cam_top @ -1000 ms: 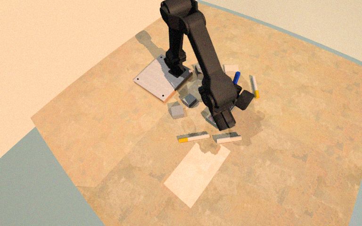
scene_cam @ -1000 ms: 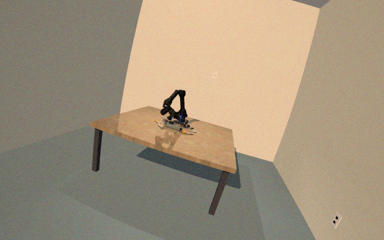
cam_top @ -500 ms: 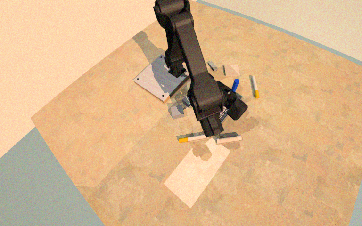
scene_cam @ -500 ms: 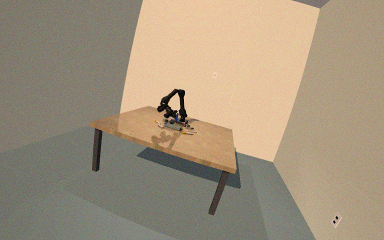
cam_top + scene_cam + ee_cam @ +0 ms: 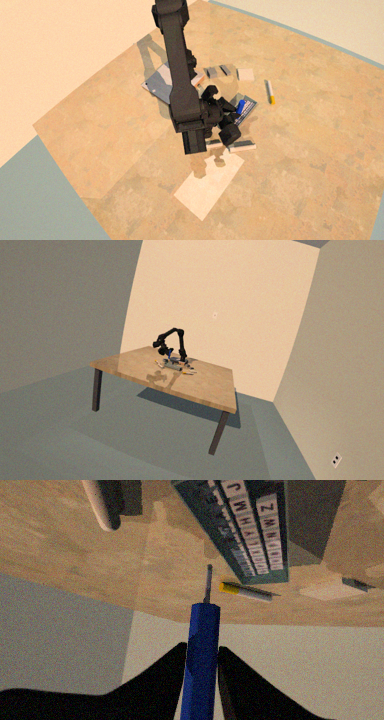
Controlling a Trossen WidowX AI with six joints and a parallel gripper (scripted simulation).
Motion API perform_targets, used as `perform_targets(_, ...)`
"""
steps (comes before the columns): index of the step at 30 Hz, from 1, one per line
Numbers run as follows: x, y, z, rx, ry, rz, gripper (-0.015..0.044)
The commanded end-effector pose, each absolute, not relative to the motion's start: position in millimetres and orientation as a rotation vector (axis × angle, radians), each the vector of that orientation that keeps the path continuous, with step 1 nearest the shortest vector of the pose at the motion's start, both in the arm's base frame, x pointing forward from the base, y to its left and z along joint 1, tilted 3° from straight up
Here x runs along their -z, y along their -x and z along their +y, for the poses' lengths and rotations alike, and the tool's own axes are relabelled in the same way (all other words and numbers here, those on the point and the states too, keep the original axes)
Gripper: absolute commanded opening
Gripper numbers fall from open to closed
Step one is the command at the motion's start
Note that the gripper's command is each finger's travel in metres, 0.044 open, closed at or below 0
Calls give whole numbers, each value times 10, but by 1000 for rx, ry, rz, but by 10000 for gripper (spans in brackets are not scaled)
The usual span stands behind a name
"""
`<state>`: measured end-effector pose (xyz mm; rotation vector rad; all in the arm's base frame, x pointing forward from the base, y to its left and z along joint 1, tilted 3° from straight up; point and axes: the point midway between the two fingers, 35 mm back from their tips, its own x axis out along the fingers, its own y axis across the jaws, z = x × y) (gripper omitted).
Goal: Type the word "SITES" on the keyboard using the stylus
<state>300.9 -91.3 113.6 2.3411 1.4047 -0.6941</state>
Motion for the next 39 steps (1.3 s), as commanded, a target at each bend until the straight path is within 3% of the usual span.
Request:
perform_targets(1, -1152, -3021, -939, 693, -2358, 1390, 0)
perform_targets(22, -808, -3014, -962, 693, -2358, 1390, 0)
perform_targets(25, -785, -3021, -974, 693, -2358, 1390, 79)
perform_targets(39, -722, -3021, -981, 693, -2358, 1390, 81)
